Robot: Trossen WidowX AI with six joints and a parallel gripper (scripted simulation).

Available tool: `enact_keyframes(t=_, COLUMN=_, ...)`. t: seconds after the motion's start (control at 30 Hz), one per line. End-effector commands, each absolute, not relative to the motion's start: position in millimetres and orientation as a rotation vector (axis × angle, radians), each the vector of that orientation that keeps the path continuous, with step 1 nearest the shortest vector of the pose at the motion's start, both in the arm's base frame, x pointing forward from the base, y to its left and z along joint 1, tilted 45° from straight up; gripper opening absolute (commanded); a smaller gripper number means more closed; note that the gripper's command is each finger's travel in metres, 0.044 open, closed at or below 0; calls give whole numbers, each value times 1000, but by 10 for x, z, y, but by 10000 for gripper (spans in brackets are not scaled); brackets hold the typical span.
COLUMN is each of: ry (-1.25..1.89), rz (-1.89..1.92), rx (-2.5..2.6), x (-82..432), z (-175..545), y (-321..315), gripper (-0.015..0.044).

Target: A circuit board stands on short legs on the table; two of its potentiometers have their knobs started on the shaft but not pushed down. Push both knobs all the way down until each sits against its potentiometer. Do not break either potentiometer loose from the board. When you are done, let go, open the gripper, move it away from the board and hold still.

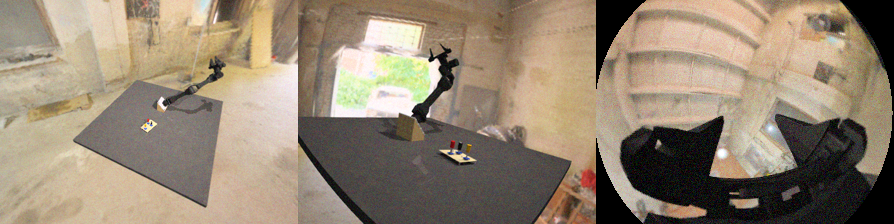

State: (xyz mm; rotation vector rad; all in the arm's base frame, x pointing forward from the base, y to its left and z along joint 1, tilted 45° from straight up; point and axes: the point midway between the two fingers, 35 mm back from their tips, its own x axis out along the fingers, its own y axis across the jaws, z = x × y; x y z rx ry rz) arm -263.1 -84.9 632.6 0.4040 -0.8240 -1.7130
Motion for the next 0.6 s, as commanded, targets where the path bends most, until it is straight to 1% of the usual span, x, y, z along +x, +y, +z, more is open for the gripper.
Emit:
enact_keyframes(t=0.0, ry=-825, rz=-1714, rx=403, x=-2634, z=6326, y=-844, gripper=374)
enact_keyframes(t=0.13, ry=-853, rz=-1749, rx=386, x=-2706, z=6318, y=-729, gripper=269)
enact_keyframes(t=0.47, ry=-993, rz=-1922, rx=288, x=-2988, z=6267, y=-97, gripper=6)
enact_keyframes(t=0.57, ry=-1035, rz=-1974, rx=254, x=-3046, z=6247, y=109, gripper=0)
